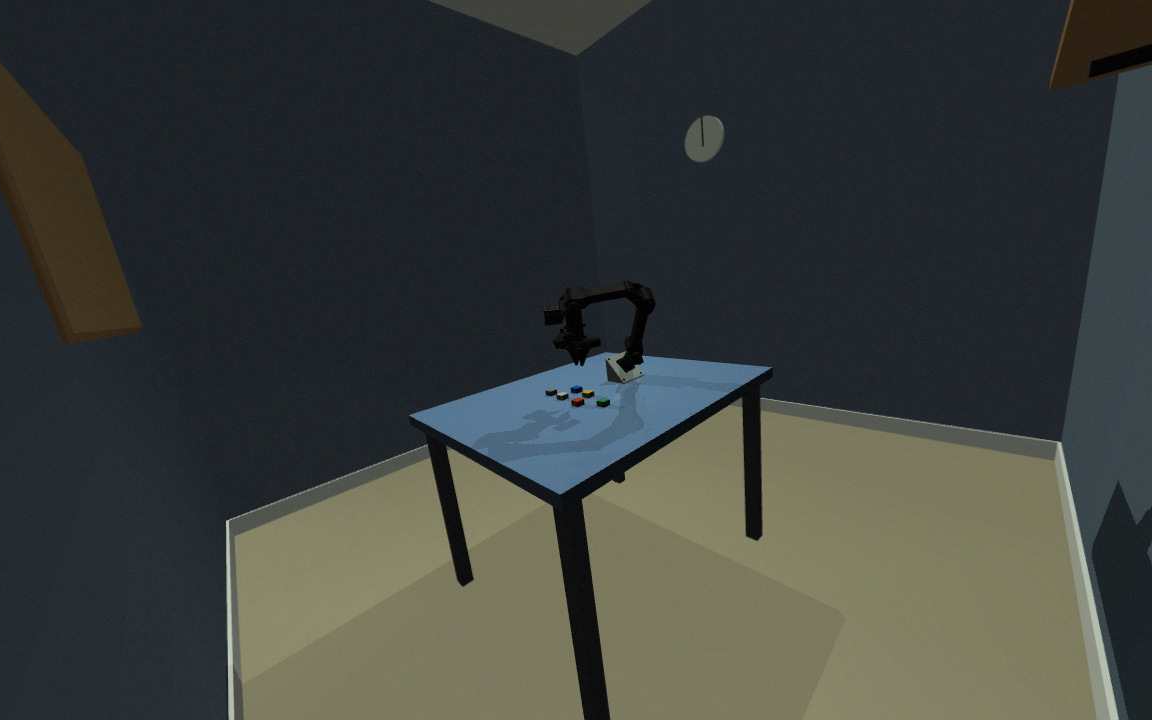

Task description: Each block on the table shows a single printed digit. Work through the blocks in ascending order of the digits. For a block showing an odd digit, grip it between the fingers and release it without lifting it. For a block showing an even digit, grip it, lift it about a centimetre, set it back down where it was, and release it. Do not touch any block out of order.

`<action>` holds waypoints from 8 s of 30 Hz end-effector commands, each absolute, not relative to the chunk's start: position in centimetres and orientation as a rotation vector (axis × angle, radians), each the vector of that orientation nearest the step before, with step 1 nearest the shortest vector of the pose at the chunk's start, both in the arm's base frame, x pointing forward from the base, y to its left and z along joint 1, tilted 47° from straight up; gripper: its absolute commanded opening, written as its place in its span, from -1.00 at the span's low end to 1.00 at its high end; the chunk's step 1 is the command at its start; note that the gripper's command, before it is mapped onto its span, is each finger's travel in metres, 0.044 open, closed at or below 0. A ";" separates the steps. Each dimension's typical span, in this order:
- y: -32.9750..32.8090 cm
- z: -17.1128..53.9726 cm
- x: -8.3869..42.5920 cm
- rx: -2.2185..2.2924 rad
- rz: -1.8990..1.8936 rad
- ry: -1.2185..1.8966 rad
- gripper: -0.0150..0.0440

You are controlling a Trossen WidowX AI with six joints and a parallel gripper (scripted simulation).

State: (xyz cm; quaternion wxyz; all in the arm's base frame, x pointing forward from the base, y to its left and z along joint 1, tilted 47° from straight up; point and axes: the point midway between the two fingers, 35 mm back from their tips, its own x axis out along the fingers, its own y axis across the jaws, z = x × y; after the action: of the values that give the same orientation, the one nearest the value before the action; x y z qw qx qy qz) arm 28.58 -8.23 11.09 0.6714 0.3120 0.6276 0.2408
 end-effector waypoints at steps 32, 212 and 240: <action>0.5 5.6 33.9 0.700 0.556 1.404 0.86; -11.7 -9.3 31.3 0.693 0.550 1.403 0.86; -11.7 -9.3 31.3 0.693 0.550 1.403 -0.08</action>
State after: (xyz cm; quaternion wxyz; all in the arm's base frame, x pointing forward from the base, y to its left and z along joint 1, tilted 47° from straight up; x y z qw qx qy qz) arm 31.34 -11.80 -9.27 0.6765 0.3040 0.6243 0.2454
